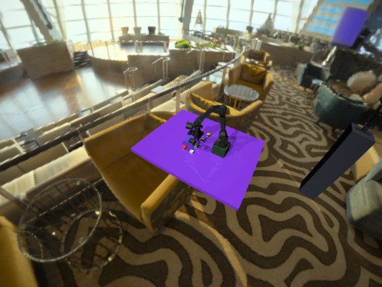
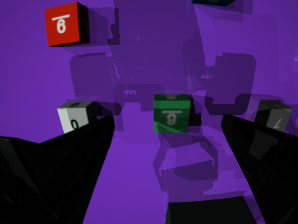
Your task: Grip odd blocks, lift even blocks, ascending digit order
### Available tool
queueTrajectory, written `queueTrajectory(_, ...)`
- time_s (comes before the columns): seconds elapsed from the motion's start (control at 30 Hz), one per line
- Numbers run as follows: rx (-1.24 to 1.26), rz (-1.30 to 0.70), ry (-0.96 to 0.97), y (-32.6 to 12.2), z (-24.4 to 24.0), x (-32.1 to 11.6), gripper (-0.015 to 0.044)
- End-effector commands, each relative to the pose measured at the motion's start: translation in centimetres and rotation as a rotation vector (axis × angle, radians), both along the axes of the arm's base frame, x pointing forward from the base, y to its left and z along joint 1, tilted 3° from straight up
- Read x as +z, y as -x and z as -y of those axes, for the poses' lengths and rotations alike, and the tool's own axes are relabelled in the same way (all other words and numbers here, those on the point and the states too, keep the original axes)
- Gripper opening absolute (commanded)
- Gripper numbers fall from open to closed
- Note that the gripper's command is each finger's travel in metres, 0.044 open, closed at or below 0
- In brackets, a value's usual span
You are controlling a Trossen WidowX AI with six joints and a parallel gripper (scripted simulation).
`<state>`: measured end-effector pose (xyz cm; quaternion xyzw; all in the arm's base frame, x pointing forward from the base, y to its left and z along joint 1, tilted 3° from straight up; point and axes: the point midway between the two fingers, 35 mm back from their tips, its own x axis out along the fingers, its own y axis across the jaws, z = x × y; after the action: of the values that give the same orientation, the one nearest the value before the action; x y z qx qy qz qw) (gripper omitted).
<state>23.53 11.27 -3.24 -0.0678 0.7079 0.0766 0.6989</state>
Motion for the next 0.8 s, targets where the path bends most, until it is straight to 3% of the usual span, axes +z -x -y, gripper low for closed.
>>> queueTrajectory(0.0,-0.004,-0.009,0.001,0.2,0.0,-0.9,0.04)
queueTrajectory(0.53,-0.004,-0.009,0.001,0.4,0.0,-3.1,0.04)
queueTrajectory(0.77,-0.004,-0.009,0.001,0.4,0.0,-3.1,0.0216)
